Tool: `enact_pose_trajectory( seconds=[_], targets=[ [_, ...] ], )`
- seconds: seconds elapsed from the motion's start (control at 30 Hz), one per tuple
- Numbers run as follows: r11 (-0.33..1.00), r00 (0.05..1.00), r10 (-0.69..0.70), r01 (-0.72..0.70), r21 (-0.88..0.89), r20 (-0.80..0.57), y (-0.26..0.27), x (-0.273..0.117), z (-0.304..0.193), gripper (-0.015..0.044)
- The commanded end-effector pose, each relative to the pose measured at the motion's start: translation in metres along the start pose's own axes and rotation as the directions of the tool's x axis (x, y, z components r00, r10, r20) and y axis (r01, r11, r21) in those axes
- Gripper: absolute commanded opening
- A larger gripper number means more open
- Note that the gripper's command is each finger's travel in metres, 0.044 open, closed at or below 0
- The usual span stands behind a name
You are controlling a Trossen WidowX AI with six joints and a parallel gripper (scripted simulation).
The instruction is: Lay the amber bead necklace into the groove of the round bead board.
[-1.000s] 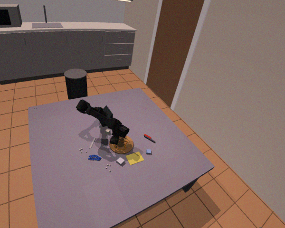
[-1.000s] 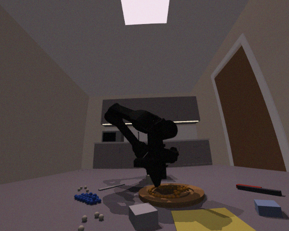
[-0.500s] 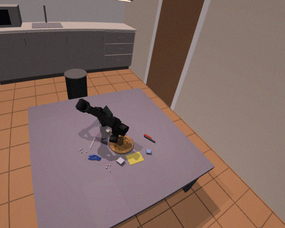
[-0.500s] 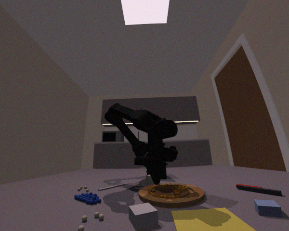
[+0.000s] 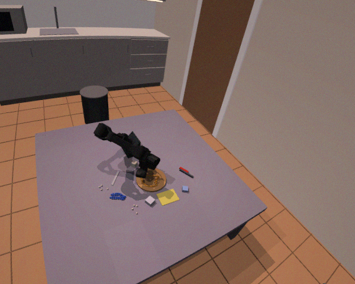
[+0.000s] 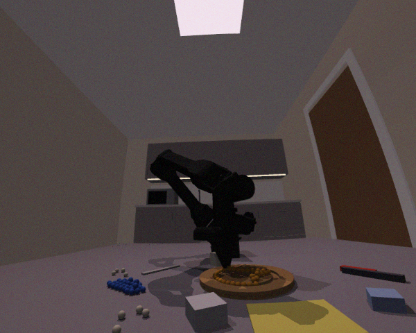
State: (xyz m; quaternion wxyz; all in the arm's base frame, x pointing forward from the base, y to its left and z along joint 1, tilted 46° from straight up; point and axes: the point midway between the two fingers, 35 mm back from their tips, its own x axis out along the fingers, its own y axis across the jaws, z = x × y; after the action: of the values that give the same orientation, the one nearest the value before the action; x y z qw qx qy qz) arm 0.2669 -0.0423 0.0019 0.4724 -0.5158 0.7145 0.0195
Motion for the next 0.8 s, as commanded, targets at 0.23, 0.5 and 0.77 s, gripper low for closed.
enact_pose_trajectory(
  seconds=[0.23,0.5,0.77],
  targets=[
    [1.000,1.000,0.000,0.000,0.001,0.000,-0.0003,-0.0003,0.0000,0.0315],
    [1.000,1.000,0.000,0.000,-0.006,-0.005,0.0005,-0.0049,-0.0007,0.0440],
    [1.000,1.000,0.000,0.000,-0.006,-0.005,0.0005,-0.0049,-0.0007,0.0440]
  ],
)
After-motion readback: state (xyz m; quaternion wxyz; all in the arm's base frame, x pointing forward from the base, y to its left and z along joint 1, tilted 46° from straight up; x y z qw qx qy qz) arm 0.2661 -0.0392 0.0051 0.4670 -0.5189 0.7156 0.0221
